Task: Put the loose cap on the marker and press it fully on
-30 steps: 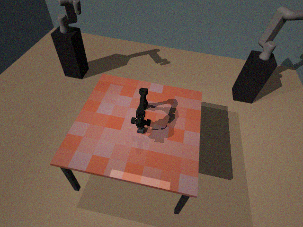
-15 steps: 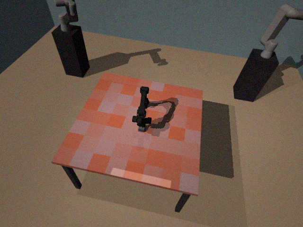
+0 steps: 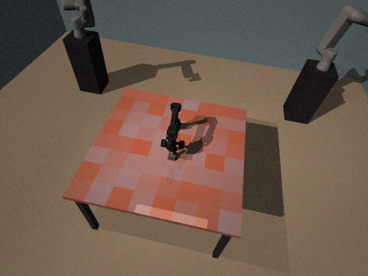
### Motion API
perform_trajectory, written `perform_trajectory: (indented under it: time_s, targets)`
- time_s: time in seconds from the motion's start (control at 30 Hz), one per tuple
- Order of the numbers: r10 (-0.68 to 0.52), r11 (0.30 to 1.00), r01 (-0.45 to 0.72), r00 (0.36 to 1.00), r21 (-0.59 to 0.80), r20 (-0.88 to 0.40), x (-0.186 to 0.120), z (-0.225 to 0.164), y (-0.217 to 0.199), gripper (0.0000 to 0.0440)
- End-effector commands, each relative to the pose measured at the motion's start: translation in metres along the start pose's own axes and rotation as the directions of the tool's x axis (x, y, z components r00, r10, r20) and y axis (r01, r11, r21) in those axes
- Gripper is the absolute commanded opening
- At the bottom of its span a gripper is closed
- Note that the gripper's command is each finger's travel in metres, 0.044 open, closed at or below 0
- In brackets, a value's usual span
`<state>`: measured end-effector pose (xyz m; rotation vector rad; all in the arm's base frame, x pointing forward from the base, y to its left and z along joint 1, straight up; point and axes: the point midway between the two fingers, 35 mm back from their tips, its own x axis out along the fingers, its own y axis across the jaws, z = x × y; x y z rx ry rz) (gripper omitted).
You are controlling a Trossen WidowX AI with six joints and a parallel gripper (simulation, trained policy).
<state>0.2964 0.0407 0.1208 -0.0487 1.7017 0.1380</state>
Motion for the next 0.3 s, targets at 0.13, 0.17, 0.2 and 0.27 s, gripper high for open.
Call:
perform_trajectory:
  time_s: [0.13,0.17,0.2,0.27]
  targets:
    - [0.008,1.000,-0.007,0.998,-0.022,0.070,-0.023,0.002,0.001,0.0440]
    - [0.009,1.000,-0.007,0.997,-0.026,0.078,-0.025,0.002,0.001,0.0440]
    - [0.010,1.000,-0.008,0.996,-0.029,0.086,-0.027,0.002,0.001,0.0440]
    - [0.013,0.999,-0.009,0.995,-0.037,0.101,-0.032,0.002,0.001,0.0439]
